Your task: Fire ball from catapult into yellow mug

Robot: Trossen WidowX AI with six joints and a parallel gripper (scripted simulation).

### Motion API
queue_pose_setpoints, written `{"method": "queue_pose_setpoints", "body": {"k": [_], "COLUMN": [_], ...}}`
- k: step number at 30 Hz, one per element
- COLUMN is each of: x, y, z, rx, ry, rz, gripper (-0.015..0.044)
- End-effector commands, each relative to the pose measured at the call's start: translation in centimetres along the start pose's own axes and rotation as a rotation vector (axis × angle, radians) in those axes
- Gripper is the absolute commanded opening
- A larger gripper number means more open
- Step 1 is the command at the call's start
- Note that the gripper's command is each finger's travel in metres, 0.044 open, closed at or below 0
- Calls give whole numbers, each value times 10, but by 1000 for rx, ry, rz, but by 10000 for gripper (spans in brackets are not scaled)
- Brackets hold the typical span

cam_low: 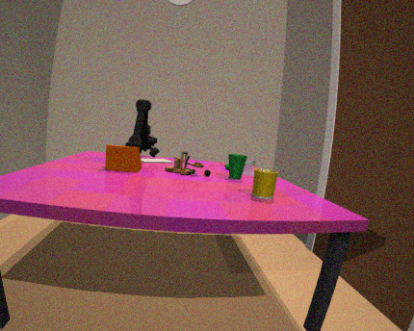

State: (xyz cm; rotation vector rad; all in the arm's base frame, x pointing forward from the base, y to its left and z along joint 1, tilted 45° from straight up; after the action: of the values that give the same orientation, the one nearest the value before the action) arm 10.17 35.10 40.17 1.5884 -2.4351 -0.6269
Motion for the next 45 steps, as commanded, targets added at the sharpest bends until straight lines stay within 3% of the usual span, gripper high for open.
{"method": "queue_pose_setpoints", "body": {"k": [1, 19, 27, 45], "x": [-4, 11, 46, 120], "y": [-31, -181, -235, -341], "z": [-11, -37, -45, -13], "rx": [52, 215, 186, 95], "ry": [-4, 131, 173, 516], "rz": [90, 488, 659, 875], "gripper": [440, 440, 440, 440]}}
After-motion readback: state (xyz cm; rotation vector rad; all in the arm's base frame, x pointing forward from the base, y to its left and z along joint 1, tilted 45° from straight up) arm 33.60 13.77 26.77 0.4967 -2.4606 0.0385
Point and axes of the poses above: the point midway between the two fingers, 35 mm back from their tips, its own x axis back along the fingers, its own y axis across the jaws, z = x × y, the point moved 3 cm from there along x, back along the fingers, and after that the axes turned 12 degrees about x, right-handed, at the moved point
